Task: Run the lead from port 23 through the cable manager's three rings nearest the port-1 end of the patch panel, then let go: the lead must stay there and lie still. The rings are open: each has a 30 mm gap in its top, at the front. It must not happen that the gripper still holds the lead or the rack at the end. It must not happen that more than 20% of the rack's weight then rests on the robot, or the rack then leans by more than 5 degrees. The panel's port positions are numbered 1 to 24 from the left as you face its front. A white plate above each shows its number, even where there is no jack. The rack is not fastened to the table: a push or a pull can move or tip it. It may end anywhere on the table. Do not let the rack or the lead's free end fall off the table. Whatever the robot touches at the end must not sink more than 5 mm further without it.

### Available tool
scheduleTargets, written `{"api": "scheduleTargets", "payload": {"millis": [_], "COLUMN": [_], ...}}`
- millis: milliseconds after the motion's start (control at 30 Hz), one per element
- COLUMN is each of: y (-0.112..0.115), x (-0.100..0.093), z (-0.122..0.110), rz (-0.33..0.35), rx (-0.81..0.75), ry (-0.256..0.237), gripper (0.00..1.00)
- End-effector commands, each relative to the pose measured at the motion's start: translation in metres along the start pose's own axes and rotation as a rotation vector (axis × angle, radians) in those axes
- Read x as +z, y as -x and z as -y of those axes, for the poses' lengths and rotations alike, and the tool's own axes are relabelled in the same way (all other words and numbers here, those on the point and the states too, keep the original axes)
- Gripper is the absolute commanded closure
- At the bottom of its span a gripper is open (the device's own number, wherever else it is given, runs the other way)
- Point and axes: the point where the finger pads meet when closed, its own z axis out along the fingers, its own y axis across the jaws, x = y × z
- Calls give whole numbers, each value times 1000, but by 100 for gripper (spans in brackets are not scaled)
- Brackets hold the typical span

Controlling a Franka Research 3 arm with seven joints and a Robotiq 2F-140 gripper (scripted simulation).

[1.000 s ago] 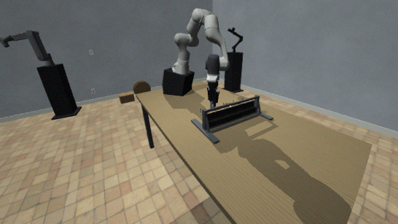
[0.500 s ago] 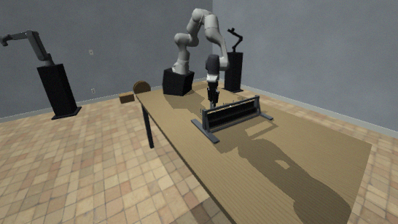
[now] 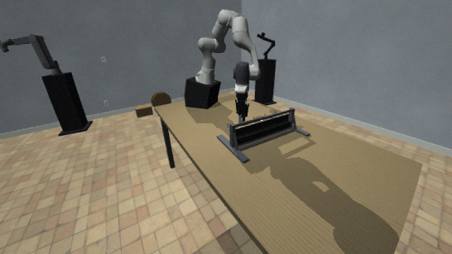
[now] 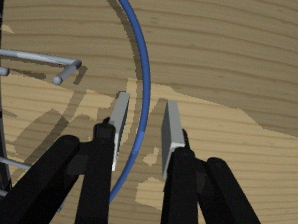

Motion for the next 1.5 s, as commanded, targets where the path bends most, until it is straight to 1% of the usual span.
{"api": "scheduleTargets", "payload": {"millis": [0,233,267,1467], "y": [-1,-1,-1,-1], "x": [0,0,0,0], "z": [1,1,1,1], "rz": [-1,-1,-1,-1], "rx": [-5,-5,-5,-5], "ry": [-2,-2,-2,-2], "gripper": [80,80,100,100]}}
